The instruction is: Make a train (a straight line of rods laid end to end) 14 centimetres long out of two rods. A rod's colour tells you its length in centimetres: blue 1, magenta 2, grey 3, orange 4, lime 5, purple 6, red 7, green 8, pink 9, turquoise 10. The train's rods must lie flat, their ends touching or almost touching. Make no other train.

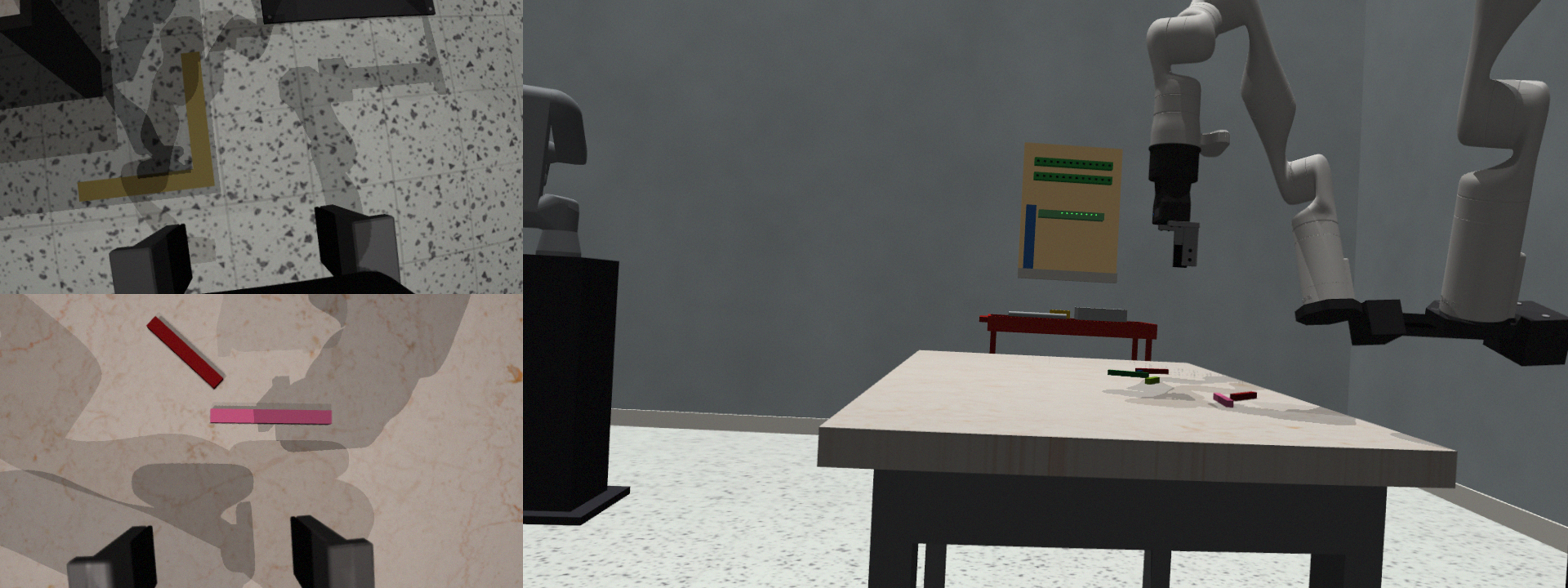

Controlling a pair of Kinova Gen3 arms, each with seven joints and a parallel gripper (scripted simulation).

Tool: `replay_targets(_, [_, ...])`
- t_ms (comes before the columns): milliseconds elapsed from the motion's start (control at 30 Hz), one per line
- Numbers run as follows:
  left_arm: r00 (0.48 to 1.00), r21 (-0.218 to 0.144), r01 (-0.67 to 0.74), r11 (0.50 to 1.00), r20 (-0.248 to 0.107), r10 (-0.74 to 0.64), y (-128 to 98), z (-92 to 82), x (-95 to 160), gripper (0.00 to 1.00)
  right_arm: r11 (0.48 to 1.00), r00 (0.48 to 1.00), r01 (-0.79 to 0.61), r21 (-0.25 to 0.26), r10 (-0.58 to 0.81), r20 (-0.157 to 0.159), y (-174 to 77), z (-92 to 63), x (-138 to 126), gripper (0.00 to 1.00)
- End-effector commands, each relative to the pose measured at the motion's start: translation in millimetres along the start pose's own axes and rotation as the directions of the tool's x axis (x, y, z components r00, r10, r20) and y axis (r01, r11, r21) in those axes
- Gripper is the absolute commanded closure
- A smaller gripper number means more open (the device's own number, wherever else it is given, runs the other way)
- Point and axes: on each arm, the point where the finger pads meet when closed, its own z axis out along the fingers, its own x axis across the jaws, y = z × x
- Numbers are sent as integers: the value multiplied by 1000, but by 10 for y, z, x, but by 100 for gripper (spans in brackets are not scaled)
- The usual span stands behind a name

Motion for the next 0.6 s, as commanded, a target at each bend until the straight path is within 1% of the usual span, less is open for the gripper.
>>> replay_targets(0, [1000, -1, -2, 1000, 4, 2, 10, -5, -9, 0, 1000, 1000, -2, 7, 2, 0, -19, -4, -2, 0])
replay_targets(100, [1000, -1, -2, 1000, 4, 2, 10, -5, -9, 0, 1000, 1000, -18, 5, 18, -10, -18, 23, 14, 0])
replay_targets(300, [1000, -1, -2, 1000, 4, 2, 10, -5, -9, 0, 998, 998, -65, 12, 65, -12, -36, 70, -13, 0])
replay_targets(400, [1000, -1, -2, 1000, 4, 2, 10, -5, -9, 0, 991, 991, -129, 31, 130, -17, -87, 121, -27, 0])
replay_targets(567, [1000, -1, -2, 1000, 4, 2, 10, -5, -9, 0, 961, 962, -273, 46, 274, -12, -104, 265, -140, 0])
